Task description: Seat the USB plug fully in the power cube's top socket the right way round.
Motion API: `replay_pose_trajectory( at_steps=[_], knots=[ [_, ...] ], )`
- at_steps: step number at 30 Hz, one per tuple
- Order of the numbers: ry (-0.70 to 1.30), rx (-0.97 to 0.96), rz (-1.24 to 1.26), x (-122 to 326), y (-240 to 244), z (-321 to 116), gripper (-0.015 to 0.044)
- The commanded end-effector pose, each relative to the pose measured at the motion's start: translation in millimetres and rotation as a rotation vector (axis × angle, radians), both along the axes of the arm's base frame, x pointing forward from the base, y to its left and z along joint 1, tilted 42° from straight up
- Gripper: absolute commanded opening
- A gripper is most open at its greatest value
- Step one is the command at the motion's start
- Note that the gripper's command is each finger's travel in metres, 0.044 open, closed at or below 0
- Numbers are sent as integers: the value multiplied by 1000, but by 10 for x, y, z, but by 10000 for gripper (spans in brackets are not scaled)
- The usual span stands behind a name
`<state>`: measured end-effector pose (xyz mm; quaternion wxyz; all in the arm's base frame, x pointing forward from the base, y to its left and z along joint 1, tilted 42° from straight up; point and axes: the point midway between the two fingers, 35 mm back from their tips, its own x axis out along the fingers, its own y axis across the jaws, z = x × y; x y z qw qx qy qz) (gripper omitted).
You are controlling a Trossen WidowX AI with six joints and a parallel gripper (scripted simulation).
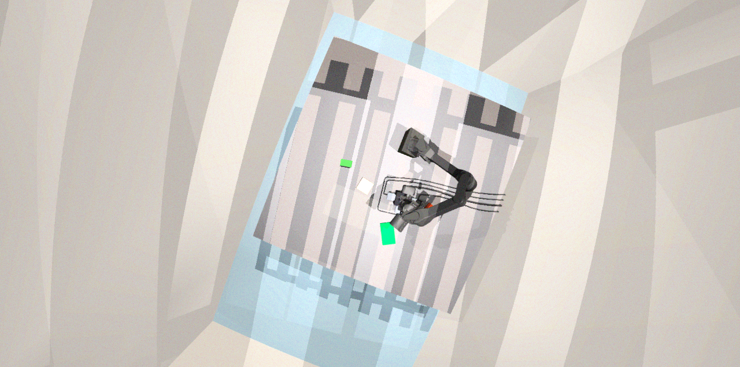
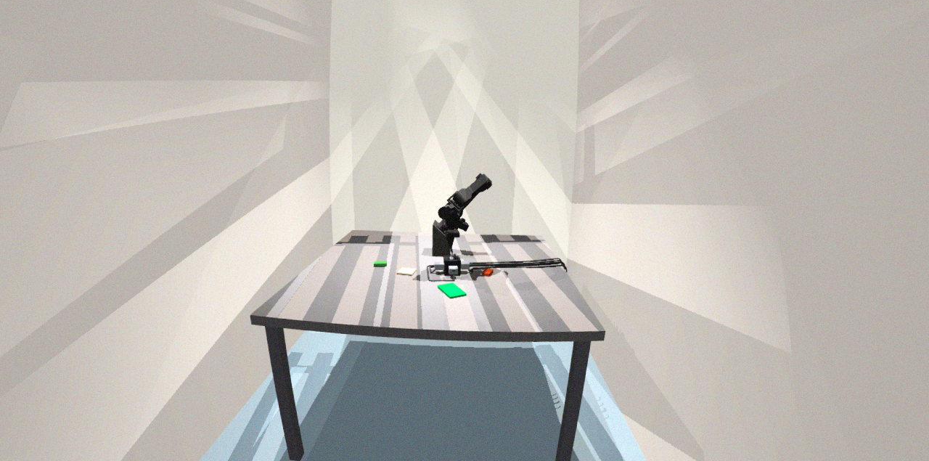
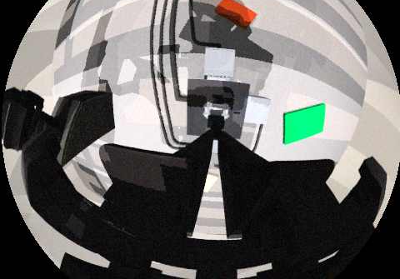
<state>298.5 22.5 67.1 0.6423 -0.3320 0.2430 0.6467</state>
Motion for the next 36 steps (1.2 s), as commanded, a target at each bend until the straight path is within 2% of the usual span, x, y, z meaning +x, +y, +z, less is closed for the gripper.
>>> replay_pose_trajectory(
  at_steps=[1, 11, 36],
  knots=[
    [-8, -8, 0, 12, -38, 31, 0],
    [37, 0, -45, 4, -28, 27, 0],
    [481, 33, -535, 2, -21, 23, 0]
  ],
)
